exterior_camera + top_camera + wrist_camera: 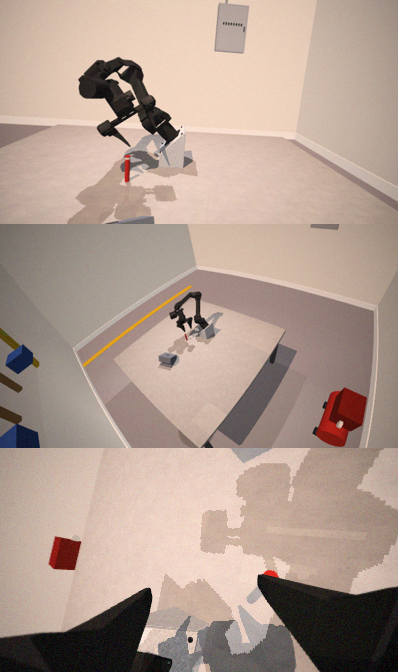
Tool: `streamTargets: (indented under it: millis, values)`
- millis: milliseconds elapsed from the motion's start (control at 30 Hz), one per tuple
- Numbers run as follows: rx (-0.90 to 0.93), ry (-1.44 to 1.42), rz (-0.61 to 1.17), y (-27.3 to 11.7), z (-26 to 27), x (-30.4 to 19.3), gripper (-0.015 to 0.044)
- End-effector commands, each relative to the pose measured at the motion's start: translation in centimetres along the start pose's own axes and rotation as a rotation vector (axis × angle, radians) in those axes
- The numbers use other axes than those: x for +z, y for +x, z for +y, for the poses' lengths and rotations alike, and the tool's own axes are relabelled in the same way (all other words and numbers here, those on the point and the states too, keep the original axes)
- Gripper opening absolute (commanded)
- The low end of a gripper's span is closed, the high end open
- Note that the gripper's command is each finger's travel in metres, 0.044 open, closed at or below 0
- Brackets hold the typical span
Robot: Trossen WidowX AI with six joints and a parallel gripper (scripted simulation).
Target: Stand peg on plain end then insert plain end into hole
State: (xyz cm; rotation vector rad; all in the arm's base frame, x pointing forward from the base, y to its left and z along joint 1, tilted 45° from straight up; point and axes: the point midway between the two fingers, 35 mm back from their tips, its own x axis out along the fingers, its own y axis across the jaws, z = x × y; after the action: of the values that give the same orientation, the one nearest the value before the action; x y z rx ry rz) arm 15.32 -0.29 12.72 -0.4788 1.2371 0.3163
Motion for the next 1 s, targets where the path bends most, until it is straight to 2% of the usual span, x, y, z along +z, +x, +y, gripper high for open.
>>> streamTargets:
  millis: [0,500,733,967]
  values:
    - [-0.042,0.011,0.123,0.3,-0.4,-0.3,0.0440]
    - [-0.356,-0.067,0.452,0.3,-2.1,0.4,0.0440]
    - [-0.543,-0.146,0.508,-0.1,-2.6,2.2,0.0440]
    - [-0.548,-0.148,0.508,-0.1,-2.6,2.3,0.0440]
